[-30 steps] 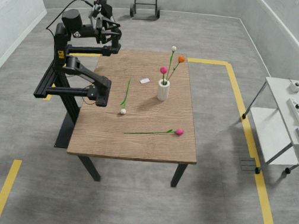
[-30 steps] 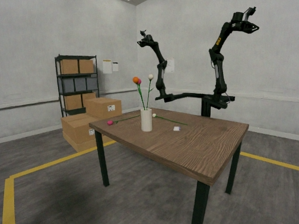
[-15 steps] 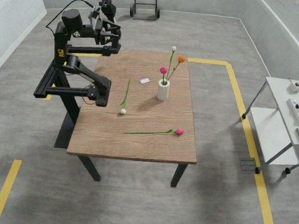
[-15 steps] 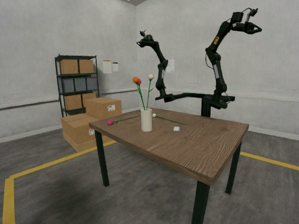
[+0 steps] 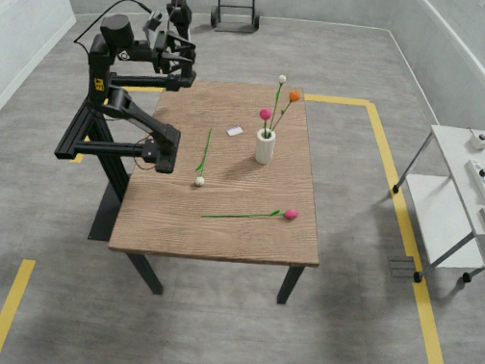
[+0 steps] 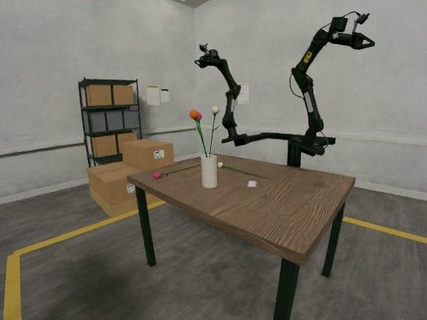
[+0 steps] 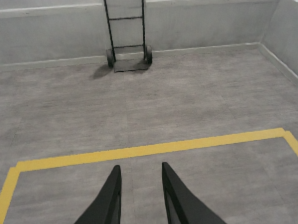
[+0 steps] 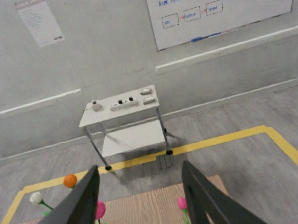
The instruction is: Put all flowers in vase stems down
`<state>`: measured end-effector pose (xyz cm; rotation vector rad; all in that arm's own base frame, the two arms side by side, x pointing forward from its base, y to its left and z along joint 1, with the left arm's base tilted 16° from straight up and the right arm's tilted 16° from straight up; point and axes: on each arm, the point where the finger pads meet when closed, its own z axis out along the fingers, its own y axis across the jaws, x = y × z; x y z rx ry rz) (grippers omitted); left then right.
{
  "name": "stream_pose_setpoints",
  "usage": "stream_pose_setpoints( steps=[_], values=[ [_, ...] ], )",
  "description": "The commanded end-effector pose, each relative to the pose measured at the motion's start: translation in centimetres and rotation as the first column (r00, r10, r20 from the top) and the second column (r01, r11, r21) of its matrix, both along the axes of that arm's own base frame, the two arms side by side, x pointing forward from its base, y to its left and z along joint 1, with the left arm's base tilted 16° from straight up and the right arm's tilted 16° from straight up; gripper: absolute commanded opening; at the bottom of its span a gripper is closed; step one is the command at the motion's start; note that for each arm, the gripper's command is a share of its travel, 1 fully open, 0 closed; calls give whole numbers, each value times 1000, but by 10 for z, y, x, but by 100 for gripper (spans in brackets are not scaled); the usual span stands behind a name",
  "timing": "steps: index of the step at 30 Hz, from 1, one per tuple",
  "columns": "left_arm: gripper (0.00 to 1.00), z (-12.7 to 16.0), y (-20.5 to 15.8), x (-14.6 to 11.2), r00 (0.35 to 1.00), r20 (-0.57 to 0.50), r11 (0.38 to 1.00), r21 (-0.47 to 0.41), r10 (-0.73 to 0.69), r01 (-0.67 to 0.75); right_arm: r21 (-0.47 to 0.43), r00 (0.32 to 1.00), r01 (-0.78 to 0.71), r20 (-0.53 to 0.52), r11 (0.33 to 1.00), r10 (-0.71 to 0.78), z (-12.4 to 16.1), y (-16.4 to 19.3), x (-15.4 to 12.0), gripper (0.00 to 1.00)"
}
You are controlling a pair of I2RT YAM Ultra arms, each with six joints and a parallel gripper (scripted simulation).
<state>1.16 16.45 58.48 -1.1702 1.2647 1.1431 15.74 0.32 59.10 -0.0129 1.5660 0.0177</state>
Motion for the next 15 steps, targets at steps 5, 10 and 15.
stream_pose_setpoints(
  steps=[5, 10, 15],
  values=[
    [30, 14, -17, -10, 998, 10, 997, 60, 55, -55, -9, 1000, 14, -16, 1000, -14, -1, -1, 5, 60],
    [30, 14, -17, -12, 997, 10, 996, 60, 70, -71, -9, 1000, 19, -16, 1000, -20, -1, -2, 5, 60],
    [30, 14, -17, -13, 997, 10, 995, 60, 73, -74, -9, 1000, 23, -16, 1000, -23, -1, -3, 5, 60]
  ],
)
